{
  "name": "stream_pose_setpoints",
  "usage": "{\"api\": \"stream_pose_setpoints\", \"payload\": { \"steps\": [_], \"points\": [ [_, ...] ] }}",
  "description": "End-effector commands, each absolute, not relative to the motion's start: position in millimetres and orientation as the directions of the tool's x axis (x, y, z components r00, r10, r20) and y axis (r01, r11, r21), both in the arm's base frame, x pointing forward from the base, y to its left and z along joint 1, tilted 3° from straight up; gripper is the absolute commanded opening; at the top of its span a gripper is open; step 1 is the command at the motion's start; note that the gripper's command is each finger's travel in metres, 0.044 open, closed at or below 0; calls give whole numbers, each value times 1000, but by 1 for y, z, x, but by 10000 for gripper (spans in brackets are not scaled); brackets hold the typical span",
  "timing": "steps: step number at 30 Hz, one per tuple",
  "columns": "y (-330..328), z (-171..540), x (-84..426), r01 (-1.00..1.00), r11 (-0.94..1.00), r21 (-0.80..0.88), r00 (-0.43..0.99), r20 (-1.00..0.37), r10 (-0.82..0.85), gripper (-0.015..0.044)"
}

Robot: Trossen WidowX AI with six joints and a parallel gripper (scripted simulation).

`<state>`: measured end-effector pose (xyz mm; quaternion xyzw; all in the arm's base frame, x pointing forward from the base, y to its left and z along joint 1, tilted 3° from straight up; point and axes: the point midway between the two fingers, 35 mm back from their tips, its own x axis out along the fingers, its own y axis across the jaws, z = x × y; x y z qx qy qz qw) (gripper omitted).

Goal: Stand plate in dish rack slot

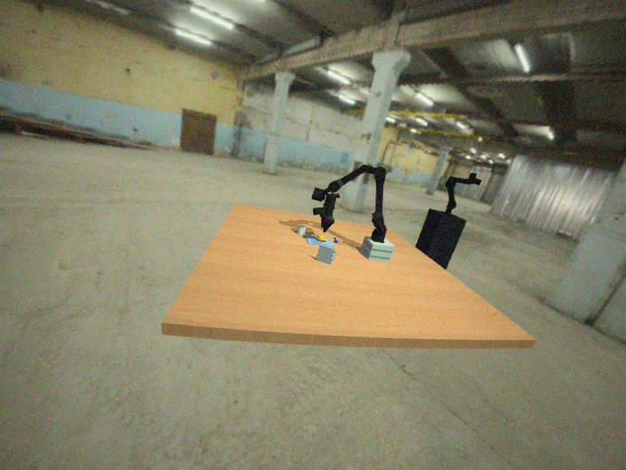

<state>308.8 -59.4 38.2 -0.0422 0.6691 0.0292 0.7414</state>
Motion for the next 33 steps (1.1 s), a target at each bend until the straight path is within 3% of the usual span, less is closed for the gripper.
{"api": "stream_pose_setpoints", "payload": {
  "steps": [1,33],
  "points": [
    [-59,37,306,-116,993,-27,89,-996,-17,400],
    [-60,-14,310,-116,993,-27,89,-996,-17,400]
  ]
}}
